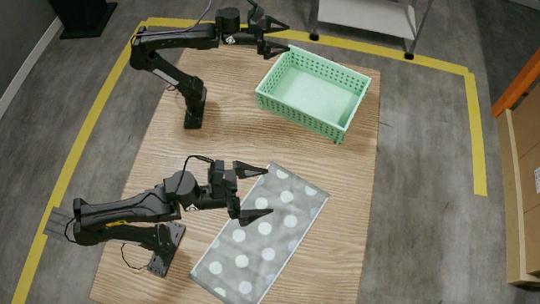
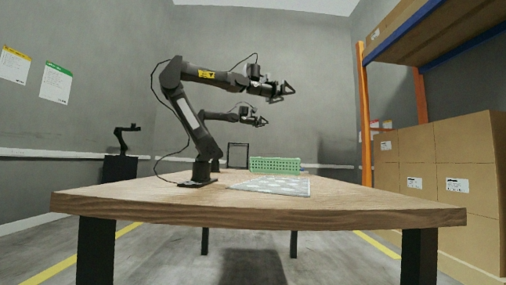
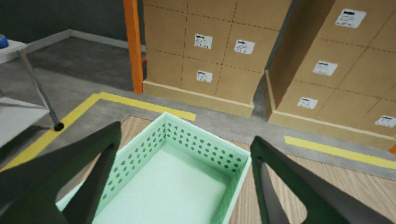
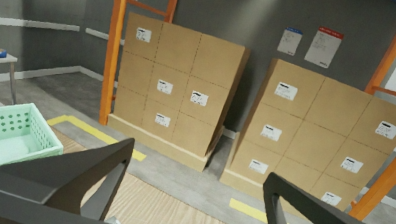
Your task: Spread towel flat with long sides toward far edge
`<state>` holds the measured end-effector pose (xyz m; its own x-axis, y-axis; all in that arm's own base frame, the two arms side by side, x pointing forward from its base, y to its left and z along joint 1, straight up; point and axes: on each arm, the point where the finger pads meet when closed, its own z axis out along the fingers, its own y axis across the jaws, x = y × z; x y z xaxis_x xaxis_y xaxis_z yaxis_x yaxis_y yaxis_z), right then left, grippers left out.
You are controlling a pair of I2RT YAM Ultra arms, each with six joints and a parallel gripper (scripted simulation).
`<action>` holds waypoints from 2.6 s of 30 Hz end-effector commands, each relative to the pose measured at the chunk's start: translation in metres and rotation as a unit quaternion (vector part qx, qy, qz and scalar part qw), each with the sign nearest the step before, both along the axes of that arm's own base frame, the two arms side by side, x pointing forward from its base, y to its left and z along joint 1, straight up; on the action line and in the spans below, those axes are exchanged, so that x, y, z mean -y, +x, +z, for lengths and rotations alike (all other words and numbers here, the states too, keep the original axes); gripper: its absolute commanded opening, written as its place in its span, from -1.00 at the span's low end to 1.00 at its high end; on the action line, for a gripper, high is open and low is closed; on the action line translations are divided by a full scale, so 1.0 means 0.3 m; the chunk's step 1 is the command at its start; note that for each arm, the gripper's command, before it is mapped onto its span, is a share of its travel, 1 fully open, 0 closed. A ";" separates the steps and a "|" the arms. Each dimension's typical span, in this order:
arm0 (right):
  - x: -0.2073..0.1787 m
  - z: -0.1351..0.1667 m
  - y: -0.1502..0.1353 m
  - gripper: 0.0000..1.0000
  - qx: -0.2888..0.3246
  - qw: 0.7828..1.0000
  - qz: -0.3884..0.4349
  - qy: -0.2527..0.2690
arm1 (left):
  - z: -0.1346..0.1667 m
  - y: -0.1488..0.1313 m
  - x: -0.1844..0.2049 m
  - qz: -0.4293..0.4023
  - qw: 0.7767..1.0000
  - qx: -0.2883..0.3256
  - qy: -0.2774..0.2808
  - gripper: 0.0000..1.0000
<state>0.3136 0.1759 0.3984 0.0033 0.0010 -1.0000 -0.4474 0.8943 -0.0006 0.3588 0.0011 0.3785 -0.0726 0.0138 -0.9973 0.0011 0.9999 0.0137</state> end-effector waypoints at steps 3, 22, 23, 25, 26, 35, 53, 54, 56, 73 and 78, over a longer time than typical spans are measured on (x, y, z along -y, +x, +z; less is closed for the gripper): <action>0.151 0.066 0.042 1.00 0.028 0.998 -0.058 0.014 | 0.145 -0.012 0.000 0.001 0.997 0.070 -0.011 1.00; 0.588 0.076 0.127 1.00 0.032 0.973 -0.230 0.011 | 0.146 -0.013 0.000 0.001 0.997 0.071 -0.009 1.00; 0.588 0.075 0.127 1.00 0.032 0.973 -0.230 0.011 | 0.146 -0.013 0.000 0.001 0.997 0.071 -0.009 1.00; 0.588 0.074 0.127 1.00 0.031 0.973 -0.230 0.011 | 0.146 -0.013 0.000 0.001 0.997 0.071 -0.009 1.00; 0.588 0.074 0.127 1.00 0.031 0.973 -0.230 0.011 | 0.146 -0.013 0.000 0.001 0.997 0.071 -0.009 1.00; 0.410 -0.120 0.198 -0.32 -0.052 0.988 -0.128 -0.072 | -0.077 -0.010 0.141 -0.045 0.996 -0.075 0.027 -0.32; 0.117 -0.411 0.269 -0.32 -0.163 0.965 0.051 -0.200 | -0.410 -0.046 0.394 -0.122 0.943 -0.299 0.076 -0.32; 0.097 -0.430 0.274 -0.32 -0.170 0.961 0.063 -0.209 | -0.433 -0.048 0.411 -0.127 0.938 -0.313 0.079 -0.32; 0.058 -0.469 0.283 -0.32 -0.185 0.953 0.087 -0.225 | -0.478 -0.053 0.444 -0.137 0.926 -0.342 0.087 -0.32; -0.234 -0.761 0.352 -0.32 -0.283 0.859 0.261 -0.337 | -0.814 -0.096 0.705 -0.212 0.802 -0.543 0.132 -0.32; -0.331 -0.859 0.374 -0.32 -0.313 0.815 0.316 -0.370 | -0.926 -0.109 0.788 -0.237 0.748 -0.601 0.151 -0.32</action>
<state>0.4353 0.2559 0.1522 -0.3112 -0.7361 -0.6010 -0.8875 0.4512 -0.0931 0.3375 -0.2181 0.1096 -0.8341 0.4887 -0.2559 0.5075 0.8616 -0.0090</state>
